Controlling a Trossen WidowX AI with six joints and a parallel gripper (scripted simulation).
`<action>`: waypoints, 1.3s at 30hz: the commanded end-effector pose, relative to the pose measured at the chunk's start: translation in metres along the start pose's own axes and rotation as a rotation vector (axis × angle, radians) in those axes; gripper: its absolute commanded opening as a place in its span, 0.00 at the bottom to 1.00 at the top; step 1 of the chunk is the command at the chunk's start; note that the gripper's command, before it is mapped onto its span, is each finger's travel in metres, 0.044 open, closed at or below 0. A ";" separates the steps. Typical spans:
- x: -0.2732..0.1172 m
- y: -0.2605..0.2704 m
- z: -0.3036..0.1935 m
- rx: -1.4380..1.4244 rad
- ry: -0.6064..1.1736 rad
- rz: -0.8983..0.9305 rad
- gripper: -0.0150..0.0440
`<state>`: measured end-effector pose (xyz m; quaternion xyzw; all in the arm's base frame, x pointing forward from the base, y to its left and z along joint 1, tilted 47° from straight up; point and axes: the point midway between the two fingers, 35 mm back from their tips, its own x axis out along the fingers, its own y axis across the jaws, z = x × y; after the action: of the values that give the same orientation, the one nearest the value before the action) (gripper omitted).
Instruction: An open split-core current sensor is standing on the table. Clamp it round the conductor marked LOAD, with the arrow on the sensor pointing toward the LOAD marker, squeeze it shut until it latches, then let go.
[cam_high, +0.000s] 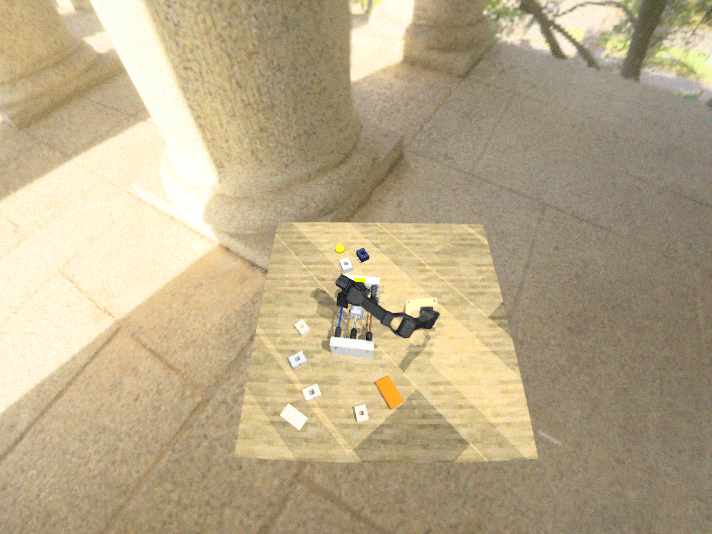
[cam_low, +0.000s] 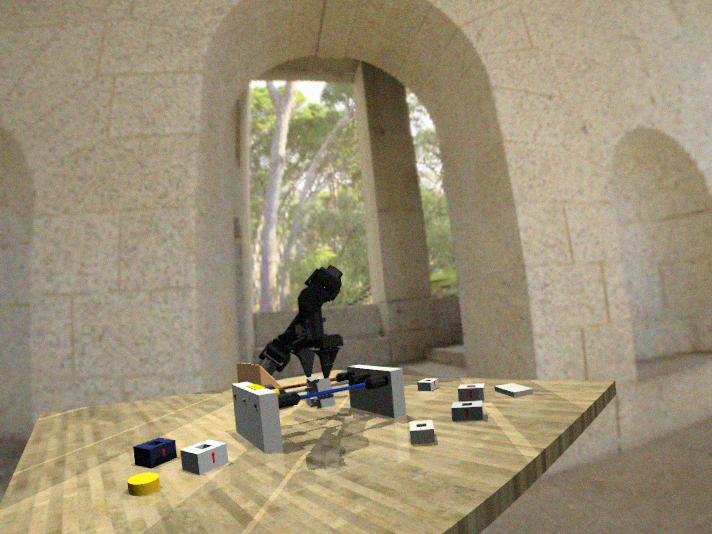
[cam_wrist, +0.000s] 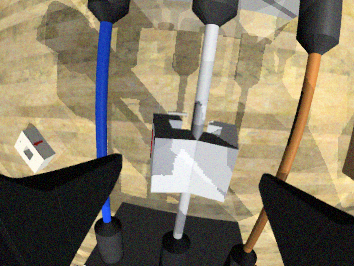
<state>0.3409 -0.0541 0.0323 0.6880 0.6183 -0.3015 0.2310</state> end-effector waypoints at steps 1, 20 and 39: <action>0.025 0.000 -0.001 0.000 0.005 -0.007 1.00; 0.053 0.000 -0.002 -0.002 0.007 -0.009 1.00; 0.063 0.002 -0.003 -0.011 0.002 -0.004 0.94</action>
<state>0.3462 -0.0072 -0.0101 0.6857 0.6217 -0.2980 0.2333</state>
